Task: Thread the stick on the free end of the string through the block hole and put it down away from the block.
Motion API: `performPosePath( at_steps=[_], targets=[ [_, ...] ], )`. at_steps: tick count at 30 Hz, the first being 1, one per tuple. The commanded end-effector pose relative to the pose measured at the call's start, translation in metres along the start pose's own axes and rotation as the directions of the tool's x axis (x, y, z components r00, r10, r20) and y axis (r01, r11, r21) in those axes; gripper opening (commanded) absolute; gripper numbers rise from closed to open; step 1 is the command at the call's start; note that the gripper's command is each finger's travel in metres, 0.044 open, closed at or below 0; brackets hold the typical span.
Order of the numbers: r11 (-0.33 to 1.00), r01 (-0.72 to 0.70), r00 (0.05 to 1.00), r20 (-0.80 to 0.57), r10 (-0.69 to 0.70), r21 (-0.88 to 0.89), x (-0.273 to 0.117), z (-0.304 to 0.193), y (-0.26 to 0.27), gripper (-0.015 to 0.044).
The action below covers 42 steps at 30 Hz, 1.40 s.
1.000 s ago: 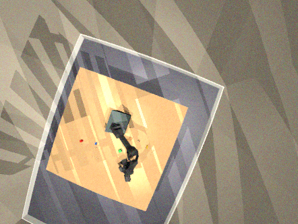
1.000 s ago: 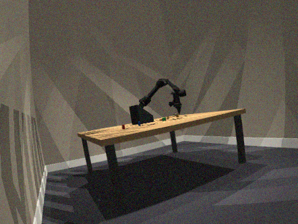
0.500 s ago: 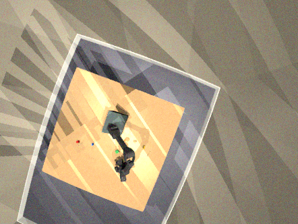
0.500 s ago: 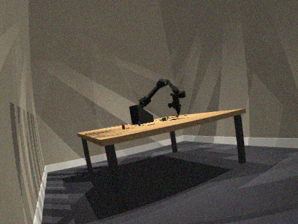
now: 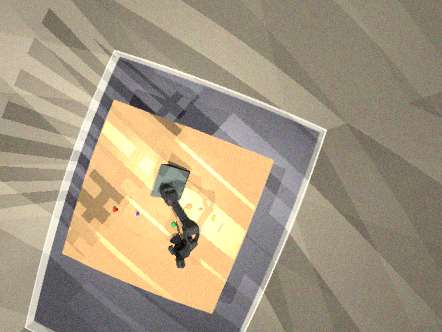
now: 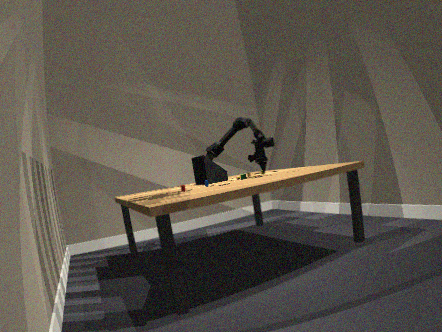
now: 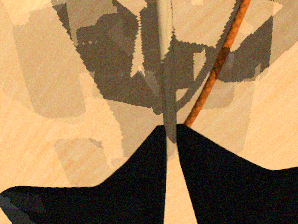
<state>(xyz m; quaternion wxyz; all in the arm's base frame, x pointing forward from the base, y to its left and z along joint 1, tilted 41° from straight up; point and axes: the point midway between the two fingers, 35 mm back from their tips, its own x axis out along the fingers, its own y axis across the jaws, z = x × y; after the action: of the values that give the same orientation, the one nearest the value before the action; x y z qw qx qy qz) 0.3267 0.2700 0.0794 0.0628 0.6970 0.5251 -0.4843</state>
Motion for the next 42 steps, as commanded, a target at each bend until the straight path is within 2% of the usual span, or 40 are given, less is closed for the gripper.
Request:
performPosePath(
  at_steps=[1,42],
  targets=[
    [1.0,0.003,1.0,0.003,-0.003,-0.003,0.005,0.004,0.005,0.0],
    [1.0,0.003,1.0,0.005,-0.003,-0.001,0.006,0.047,0.007,0.0]
  ],
)
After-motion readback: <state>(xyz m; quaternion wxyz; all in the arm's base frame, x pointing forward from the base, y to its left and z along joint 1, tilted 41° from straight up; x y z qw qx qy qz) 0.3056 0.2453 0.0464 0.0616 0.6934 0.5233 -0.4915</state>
